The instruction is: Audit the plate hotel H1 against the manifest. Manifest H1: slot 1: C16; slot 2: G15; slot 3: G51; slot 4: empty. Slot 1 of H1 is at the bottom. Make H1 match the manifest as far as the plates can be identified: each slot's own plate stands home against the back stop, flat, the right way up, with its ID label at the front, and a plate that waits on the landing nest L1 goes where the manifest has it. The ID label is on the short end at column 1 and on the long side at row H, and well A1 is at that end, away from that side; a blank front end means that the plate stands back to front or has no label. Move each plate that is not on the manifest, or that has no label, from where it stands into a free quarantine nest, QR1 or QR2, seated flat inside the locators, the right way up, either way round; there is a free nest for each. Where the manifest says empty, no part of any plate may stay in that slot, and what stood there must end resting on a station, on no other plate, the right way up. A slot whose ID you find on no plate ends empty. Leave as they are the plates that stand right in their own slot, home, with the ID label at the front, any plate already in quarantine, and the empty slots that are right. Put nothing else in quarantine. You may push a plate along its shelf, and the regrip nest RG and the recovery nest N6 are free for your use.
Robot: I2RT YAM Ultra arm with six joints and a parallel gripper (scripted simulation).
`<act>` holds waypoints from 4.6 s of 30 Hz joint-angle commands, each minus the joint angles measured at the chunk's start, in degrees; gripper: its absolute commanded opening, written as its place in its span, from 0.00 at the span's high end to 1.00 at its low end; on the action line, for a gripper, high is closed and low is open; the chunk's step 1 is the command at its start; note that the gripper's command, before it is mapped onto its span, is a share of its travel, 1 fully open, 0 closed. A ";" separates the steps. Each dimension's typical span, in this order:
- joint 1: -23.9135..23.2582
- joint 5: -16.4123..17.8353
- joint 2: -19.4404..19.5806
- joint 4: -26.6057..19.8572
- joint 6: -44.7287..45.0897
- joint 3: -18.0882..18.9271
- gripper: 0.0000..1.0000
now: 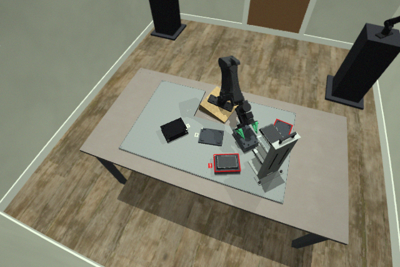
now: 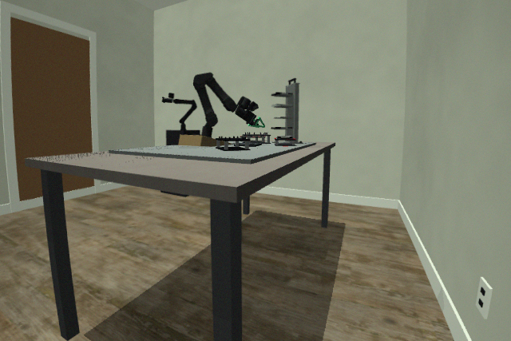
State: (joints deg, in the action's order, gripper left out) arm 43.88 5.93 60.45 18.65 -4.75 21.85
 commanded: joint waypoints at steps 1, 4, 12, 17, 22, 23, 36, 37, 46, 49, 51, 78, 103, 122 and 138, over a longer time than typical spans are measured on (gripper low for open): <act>0.52 -0.39 -0.47 1.74 -0.24 2.06 0.00; 0.52 -0.39 -0.47 1.74 -0.24 2.06 0.00; 0.14 -0.15 -2.90 1.11 -0.14 -1.37 0.00; -0.36 0.16 -5.35 -1.15 -0.03 -2.79 0.00; -0.74 0.39 -8.18 -2.56 0.10 -3.79 0.00; -0.75 0.41 -8.66 -2.80 0.12 -4.45 0.00; -1.52 1.17 -15.24 -9.31 0.57 -1.95 0.00; -1.62 1.26 -15.80 -10.00 0.60 -1.82 0.00; -2.33 1.92 -19.40 -14.79 0.84 -0.65 0.00; -2.68 2.27 -20.87 -16.92 0.94 -0.05 0.00; -2.89 2.46 -21.75 -18.18 1.04 0.32 0.00; -7.54 6.81 -23.90 -37.69 2.46 16.43 0.00; -13.03 12.00 -19.58 -52.02 4.28 33.58 0.00; -18.33 16.97 -14.43 -62.97 6.12 49.05 0.00; -22.18 20.69 -11.73 -70.37 7.69 60.06 0.00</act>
State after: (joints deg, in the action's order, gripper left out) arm 22.39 25.65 49.74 -49.95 2.35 79.61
